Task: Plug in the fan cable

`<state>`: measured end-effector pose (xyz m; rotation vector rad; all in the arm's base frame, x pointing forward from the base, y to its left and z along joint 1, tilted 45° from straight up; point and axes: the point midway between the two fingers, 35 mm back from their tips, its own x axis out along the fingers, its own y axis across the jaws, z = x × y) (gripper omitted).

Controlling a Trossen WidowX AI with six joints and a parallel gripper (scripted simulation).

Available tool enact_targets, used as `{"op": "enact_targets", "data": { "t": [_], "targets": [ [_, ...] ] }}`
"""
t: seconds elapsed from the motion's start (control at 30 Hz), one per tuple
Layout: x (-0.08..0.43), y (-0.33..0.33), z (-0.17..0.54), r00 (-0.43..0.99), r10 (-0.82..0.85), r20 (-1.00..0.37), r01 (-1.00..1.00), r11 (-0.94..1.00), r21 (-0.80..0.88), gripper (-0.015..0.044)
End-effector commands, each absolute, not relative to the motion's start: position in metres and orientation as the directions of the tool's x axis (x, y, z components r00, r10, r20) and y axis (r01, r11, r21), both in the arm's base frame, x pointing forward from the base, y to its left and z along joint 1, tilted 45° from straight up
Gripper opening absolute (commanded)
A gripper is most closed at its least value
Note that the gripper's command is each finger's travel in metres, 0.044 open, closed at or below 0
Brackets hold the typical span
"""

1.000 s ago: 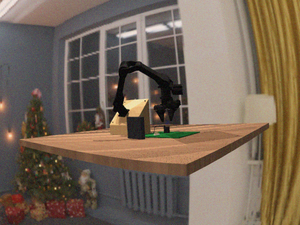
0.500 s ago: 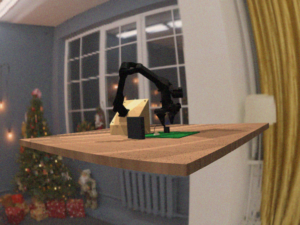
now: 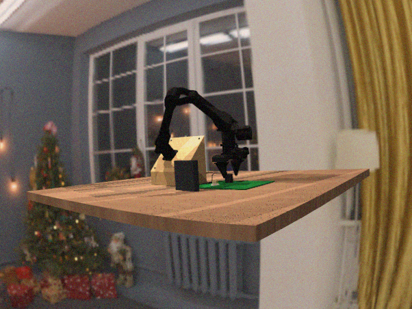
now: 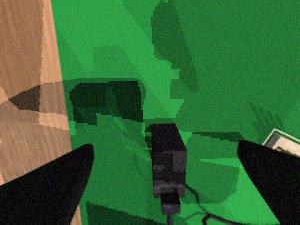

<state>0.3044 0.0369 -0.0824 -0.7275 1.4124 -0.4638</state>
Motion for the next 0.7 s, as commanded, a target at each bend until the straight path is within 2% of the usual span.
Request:
{"op": "enact_targets", "data": {
  "t": [0.0,0.27,0.67],
  "targets": [
    [0.3041,0.0312,-0.0879,0.125,-0.691,-0.712,-0.134,0.700,-0.702,0.0440],
    [0.3045,0.0259,-0.0928,0.125,-0.691,-0.712,-0.134,0.699,-0.703,0.0440],
    [0.3047,0.0275,-0.0910,0.123,-0.688,-0.715,-0.128,0.704,-0.699,0.0125]
  ]
}}
